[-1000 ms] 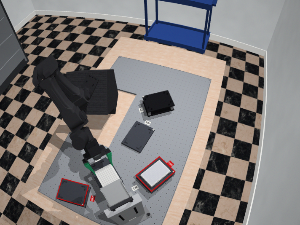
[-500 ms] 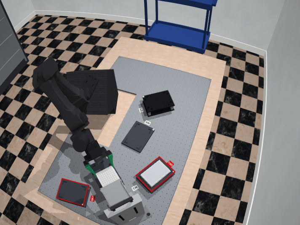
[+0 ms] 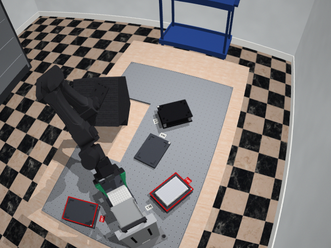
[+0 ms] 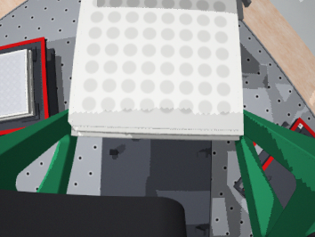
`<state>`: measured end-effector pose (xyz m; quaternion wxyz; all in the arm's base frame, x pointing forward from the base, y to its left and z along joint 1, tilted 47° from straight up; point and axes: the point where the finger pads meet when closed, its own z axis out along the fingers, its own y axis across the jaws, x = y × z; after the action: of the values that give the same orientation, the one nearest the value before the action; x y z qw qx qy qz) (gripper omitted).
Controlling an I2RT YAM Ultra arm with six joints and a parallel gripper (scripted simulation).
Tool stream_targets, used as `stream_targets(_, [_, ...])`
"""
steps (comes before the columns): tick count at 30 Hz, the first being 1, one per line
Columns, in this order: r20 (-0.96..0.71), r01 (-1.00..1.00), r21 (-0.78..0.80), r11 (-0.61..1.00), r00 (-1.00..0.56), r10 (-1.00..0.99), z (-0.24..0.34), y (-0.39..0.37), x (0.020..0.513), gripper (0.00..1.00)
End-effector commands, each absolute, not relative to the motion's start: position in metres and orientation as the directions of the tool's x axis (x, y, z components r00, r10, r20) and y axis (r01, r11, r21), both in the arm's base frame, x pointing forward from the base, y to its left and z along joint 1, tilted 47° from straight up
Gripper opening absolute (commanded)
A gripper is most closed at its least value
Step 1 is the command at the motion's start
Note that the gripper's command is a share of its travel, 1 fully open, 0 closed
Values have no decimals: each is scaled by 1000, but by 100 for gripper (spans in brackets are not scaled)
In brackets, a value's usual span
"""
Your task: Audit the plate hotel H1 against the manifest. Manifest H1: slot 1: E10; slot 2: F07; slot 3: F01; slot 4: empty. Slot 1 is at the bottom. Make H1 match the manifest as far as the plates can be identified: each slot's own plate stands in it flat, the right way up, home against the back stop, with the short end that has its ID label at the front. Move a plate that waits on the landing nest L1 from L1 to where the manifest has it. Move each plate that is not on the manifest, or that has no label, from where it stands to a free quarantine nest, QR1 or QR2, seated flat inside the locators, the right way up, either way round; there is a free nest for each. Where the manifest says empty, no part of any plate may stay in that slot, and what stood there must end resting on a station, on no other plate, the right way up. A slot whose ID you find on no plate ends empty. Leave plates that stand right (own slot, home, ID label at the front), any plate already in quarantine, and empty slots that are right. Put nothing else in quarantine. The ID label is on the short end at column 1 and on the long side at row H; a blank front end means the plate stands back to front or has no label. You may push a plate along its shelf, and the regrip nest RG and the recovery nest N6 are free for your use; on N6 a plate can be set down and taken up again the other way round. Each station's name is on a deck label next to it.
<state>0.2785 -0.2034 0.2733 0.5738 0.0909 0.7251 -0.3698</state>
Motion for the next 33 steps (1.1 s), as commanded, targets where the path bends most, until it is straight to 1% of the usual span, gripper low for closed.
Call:
stream_targets(1, [-905, 565, -424, 708, -277, -322, 294, -201, 284, 87])
stream_targets(33, [-905, 561, -425, 710, -281, -319, 293, -204, 290, 87])
